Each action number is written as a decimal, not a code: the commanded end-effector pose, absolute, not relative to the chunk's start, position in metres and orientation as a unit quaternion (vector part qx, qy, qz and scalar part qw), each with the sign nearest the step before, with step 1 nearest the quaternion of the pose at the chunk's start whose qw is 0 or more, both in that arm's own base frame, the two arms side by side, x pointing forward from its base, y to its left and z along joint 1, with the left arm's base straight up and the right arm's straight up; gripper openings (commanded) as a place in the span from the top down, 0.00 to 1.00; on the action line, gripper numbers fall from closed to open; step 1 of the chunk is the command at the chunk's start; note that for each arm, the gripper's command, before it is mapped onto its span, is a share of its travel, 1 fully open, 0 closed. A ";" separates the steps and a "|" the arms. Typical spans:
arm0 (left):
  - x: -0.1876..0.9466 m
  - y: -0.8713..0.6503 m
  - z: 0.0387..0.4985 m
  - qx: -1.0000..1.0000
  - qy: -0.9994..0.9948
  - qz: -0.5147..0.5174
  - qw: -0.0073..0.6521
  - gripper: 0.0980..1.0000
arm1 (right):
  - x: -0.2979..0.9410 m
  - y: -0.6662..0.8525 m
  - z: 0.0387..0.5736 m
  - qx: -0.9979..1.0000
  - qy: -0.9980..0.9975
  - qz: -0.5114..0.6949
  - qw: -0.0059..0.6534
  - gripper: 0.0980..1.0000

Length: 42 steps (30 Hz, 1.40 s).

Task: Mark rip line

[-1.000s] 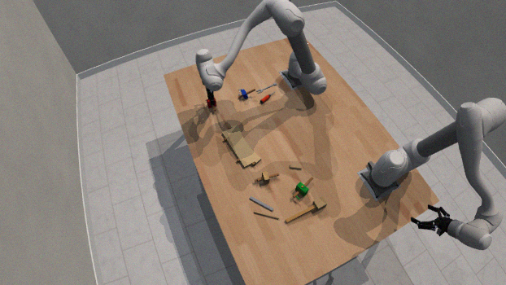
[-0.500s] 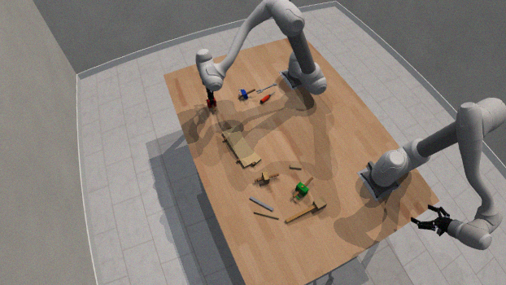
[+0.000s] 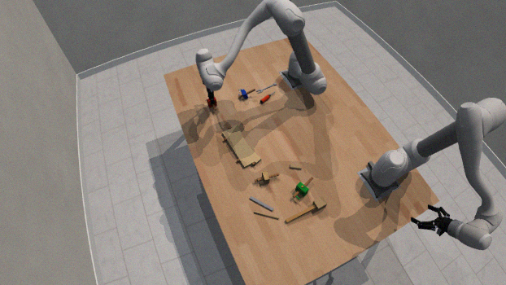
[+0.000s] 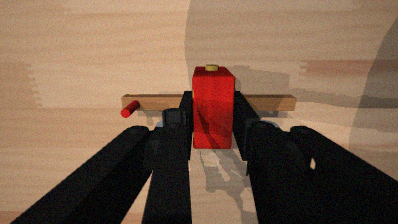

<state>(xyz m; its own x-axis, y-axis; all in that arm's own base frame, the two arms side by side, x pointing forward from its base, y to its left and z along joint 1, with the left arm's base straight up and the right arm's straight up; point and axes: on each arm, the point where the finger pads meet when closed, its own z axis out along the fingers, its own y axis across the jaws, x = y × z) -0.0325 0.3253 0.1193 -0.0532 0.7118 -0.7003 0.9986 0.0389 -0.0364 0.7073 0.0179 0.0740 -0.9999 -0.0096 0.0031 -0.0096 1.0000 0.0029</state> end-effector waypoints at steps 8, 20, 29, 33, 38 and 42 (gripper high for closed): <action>-0.035 0.321 0.121 0.635 0.671 -0.277 0.264 0.00 | 0.710 0.014 0.109 0.005 -1.000 0.002 -0.002 1.00; -0.035 0.321 0.121 0.635 0.671 -0.277 0.264 0.00 | 0.710 0.014 0.145 0.005 -1.000 0.002 -0.002 1.00; -0.035 0.321 0.121 0.635 0.671 -0.277 0.264 0.00 | 0.710 0.014 0.160 0.005 -1.000 0.002 -0.002 1.00; -0.035 0.321 0.121 0.635 0.671 -0.277 0.264 0.00 | 0.710 0.014 0.163 0.005 -1.000 0.002 -0.001 1.00; -0.035 0.321 0.121 0.635 0.671 -0.277 0.264 0.00 | 0.711 0.014 0.162 0.005 -1.000 0.002 -0.002 1.00; -0.035 0.321 0.121 0.635 0.671 -0.277 0.264 0.00 | 0.711 0.014 0.162 0.005 -1.000 0.002 -0.002 1.00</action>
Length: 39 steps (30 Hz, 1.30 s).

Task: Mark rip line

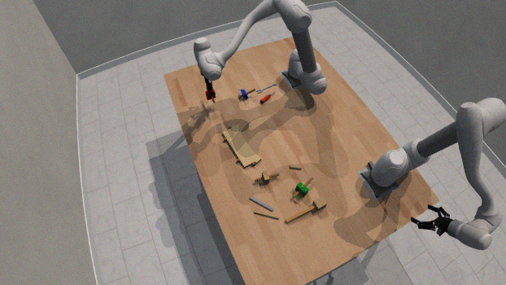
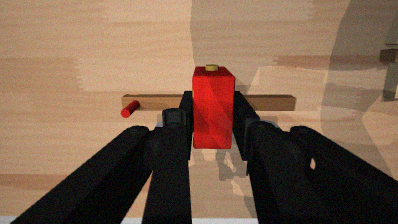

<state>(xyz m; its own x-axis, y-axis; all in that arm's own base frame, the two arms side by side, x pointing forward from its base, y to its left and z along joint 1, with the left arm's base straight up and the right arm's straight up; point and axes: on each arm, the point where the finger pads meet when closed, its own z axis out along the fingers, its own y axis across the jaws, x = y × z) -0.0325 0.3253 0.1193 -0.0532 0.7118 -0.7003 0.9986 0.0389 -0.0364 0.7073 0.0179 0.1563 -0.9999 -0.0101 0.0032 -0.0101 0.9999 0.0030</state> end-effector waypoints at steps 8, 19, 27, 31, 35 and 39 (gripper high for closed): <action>-0.035 0.321 0.121 0.635 0.671 -0.277 0.264 0.00 | 0.711 0.014 0.162 0.005 -1.000 0.002 -0.002 1.00; -0.035 0.321 0.121 0.635 0.671 -0.277 0.264 0.00 | 0.704 0.026 0.159 0.032 -0.999 0.002 -0.002 1.00; -0.035 0.321 0.121 0.635 0.671 -0.277 0.264 0.00 | 0.695 0.048 0.157 0.086 -0.996 0.002 -0.002 1.00; -0.035 0.321 0.121 0.635 0.671 -0.277 0.264 0.00 | 0.688 0.067 0.155 0.132 -0.991 0.001 -0.003 1.00; -0.035 0.321 0.121 0.635 0.671 -0.277 0.264 0.00 | 0.678 0.090 0.152 0.188 -0.982 0.001 -0.003 1.00; -0.035 0.321 0.121 0.635 0.671 -0.277 0.264 0.00 | 0.673 0.103 0.151 0.219 -0.976 0.001 -0.003 1.00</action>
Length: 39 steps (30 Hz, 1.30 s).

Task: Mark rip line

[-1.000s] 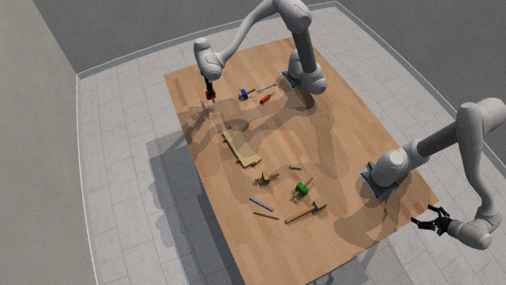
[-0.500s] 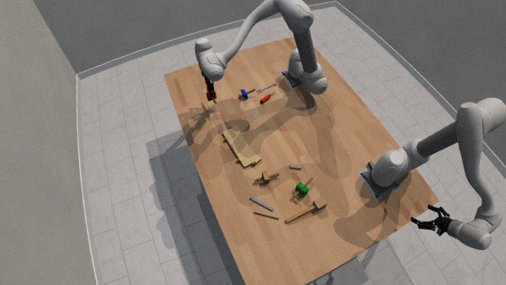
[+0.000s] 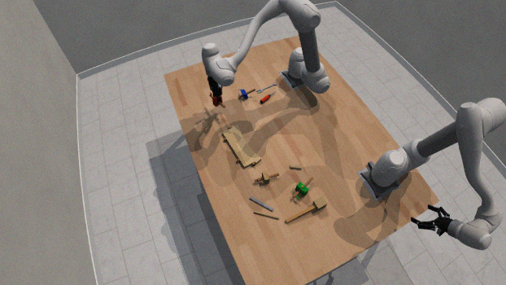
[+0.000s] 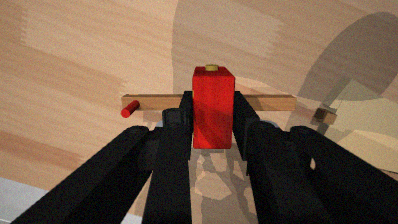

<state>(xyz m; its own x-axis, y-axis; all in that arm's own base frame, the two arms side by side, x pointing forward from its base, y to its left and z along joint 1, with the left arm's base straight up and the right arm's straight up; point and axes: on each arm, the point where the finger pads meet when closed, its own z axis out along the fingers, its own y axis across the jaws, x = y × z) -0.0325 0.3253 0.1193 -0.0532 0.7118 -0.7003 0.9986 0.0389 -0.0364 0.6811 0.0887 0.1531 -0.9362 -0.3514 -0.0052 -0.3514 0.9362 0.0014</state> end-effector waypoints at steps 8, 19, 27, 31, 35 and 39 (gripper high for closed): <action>-0.035 0.321 0.121 0.635 0.671 -0.277 0.264 0.00 | 0.649 0.161 0.146 -0.355 0.935 0.000 0.003 1.00; -0.035 0.321 0.121 0.635 0.671 -0.277 0.264 0.00 | 0.621 0.228 0.138 -0.502 0.865 0.001 0.003 1.00; -0.035 0.321 0.121 0.635 0.671 -0.277 0.264 0.00 | 0.601 0.276 0.131 -0.600 0.800 0.002 0.002 1.00; -0.035 0.321 0.121 0.635 0.671 -0.277 0.264 0.00 | 0.595 0.290 0.130 -0.627 0.779 0.003 0.002 1.00; -0.035 0.321 0.121 0.635 0.671 -0.277 0.264 0.00 | 0.591 0.301 0.130 -0.647 0.762 0.003 0.002 1.00; -0.035 0.321 0.121 0.635 0.671 -0.277 0.264 0.00 | 0.587 0.311 0.129 -0.666 0.746 0.003 0.003 1.00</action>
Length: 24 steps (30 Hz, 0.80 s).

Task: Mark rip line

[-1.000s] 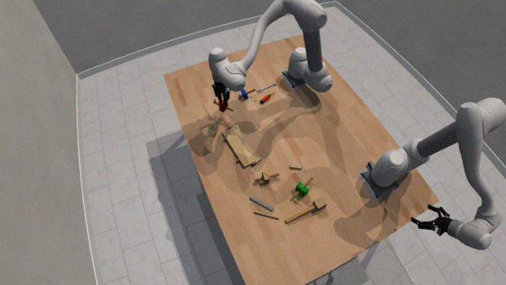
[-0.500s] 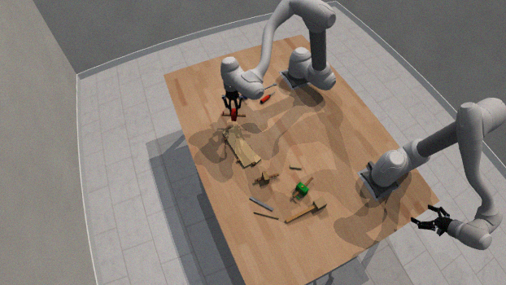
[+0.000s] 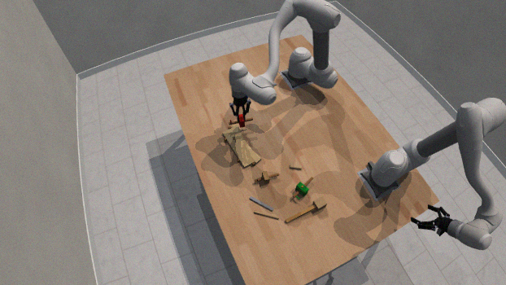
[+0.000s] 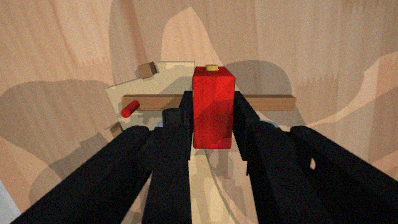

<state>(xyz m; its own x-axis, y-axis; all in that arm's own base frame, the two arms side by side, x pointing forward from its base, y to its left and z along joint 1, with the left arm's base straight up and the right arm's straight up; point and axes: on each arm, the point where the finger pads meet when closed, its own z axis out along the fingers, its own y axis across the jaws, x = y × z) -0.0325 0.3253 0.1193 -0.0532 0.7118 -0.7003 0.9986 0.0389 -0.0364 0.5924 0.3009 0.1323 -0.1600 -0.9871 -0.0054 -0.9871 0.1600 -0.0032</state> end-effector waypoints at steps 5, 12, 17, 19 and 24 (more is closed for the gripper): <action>-0.035 0.321 0.121 0.635 0.671 -0.277 0.264 0.00 | 0.585 0.318 0.130 -0.677 0.736 0.003 0.004 1.00; -0.035 0.321 0.121 0.635 0.671 -0.277 0.264 0.00 | 0.585 0.319 0.130 -0.679 0.734 0.003 0.004 1.00; -0.035 0.321 0.121 0.635 0.671 -0.277 0.264 0.00 | 0.585 0.319 0.130 -0.679 0.734 0.003 0.004 1.00; -0.035 0.321 0.121 0.635 0.671 -0.277 0.264 0.00 | 0.585 0.319 0.130 -0.679 0.734 0.003 0.004 1.00; -0.035 0.321 0.121 0.635 0.671 -0.277 0.264 0.00 | 0.585 0.319 0.130 -0.679 0.734 0.003 0.004 1.00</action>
<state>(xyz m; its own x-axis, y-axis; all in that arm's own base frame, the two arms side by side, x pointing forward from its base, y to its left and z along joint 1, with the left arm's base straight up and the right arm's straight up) -0.0325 0.3253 0.1193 -0.0532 0.7118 -0.7003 0.9986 0.0389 -0.0364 0.5854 0.3150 0.1306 -0.0843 -0.9964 -0.0045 -0.9964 0.0843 -0.0023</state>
